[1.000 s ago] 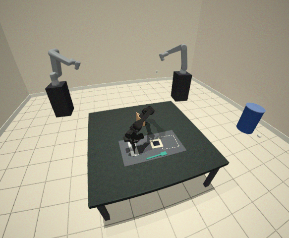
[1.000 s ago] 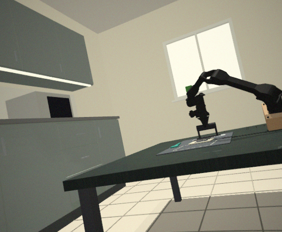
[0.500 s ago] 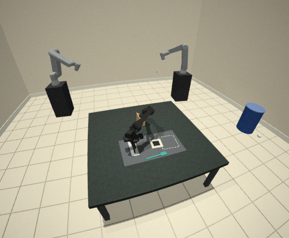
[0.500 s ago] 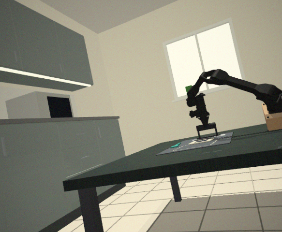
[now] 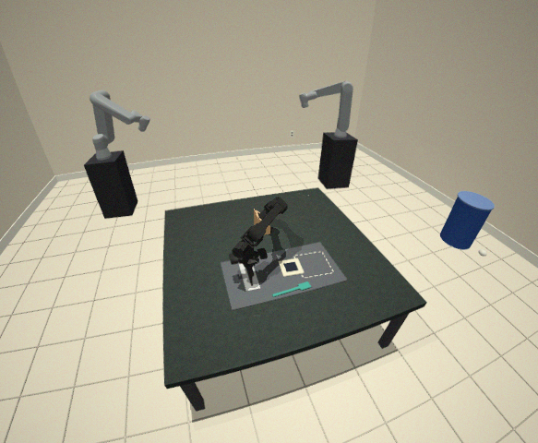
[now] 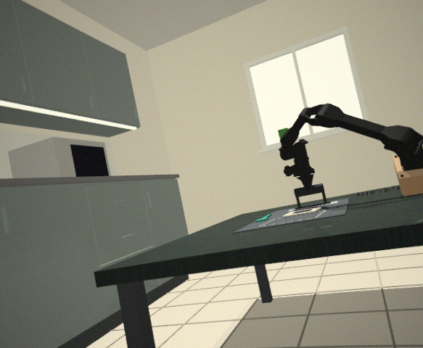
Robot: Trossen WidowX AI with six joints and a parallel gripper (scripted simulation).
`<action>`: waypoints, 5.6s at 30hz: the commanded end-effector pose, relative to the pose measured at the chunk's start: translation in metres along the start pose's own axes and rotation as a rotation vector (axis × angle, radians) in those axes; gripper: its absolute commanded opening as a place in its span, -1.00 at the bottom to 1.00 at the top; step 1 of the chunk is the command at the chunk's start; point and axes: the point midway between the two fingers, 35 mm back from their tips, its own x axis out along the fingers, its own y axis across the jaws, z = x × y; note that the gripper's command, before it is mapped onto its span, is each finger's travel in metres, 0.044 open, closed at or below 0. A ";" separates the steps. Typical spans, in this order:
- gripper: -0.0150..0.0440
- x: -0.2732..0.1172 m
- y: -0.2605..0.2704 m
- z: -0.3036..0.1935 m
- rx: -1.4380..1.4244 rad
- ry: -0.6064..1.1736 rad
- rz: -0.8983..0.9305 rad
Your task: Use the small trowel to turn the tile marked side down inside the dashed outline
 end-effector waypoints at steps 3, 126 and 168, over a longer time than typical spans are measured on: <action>-0.05 0.002 0.002 0.000 0.147 0.003 0.007; 0.42 -0.043 0.003 -0.001 -0.338 0.002 0.007; 0.42 -0.043 0.003 0.000 -1.793 -0.003 0.007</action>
